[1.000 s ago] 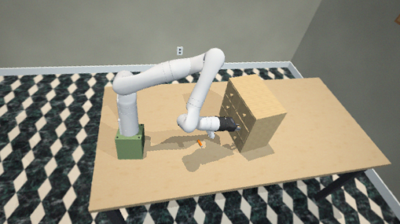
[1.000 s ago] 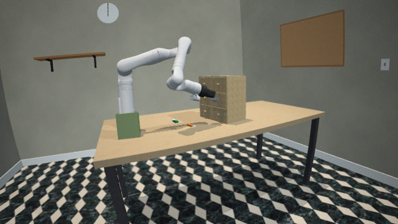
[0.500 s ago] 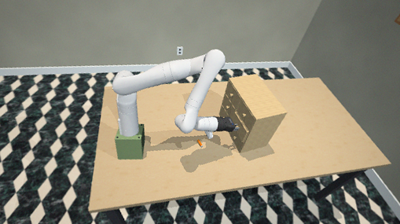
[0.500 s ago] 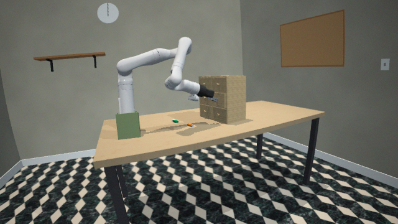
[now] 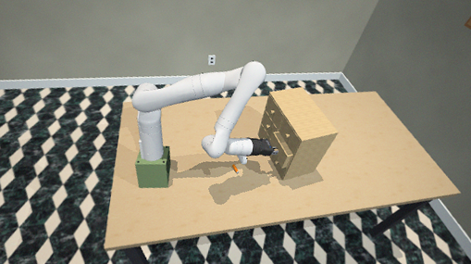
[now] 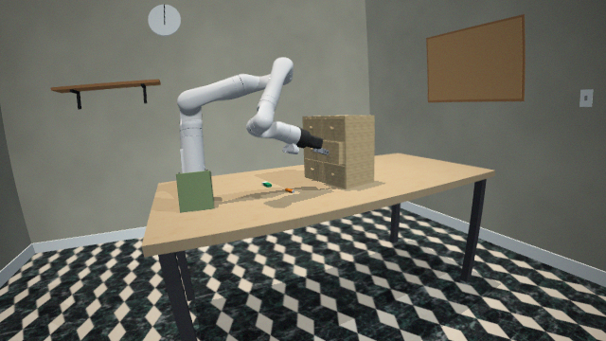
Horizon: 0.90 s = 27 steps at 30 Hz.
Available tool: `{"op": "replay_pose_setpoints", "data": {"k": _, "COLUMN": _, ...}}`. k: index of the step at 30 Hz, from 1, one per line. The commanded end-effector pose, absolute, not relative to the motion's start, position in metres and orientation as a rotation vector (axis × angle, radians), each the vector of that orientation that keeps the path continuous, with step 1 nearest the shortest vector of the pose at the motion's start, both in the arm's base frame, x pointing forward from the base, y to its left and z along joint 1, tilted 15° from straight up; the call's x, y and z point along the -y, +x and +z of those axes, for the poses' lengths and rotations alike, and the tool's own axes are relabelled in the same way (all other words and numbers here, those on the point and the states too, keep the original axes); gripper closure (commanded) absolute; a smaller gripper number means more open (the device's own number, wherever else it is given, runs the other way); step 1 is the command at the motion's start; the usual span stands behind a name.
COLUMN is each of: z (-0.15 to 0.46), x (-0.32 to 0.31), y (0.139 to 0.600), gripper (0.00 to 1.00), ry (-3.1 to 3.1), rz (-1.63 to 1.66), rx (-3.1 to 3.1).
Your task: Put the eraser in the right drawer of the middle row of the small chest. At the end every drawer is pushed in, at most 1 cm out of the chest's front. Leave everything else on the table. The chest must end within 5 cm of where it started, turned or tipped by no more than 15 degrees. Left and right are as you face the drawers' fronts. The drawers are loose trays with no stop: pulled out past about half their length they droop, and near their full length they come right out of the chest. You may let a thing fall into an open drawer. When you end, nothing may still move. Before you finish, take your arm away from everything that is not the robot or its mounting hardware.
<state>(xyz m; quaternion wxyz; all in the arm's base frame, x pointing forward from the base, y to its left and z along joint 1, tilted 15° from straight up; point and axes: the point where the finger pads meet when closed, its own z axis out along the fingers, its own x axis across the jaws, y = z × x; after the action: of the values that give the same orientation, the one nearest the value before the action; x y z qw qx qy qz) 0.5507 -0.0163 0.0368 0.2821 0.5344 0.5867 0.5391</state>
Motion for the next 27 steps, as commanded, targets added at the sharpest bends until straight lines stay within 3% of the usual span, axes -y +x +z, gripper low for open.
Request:
{"op": "replay_pose_setpoints", "data": {"k": 1, "z": 0.034, "x": 0.019, "y": 0.546, "gripper": 0.63, "ry": 1.440, "rz": 1.438, "rx": -1.570}}
{"op": "replay_pose_setpoints", "data": {"k": 27, "z": 0.032, "x": 0.026, "y": 0.519, "gripper": 0.63, "ry": 1.440, "rz": 1.438, "rx": -1.570}}
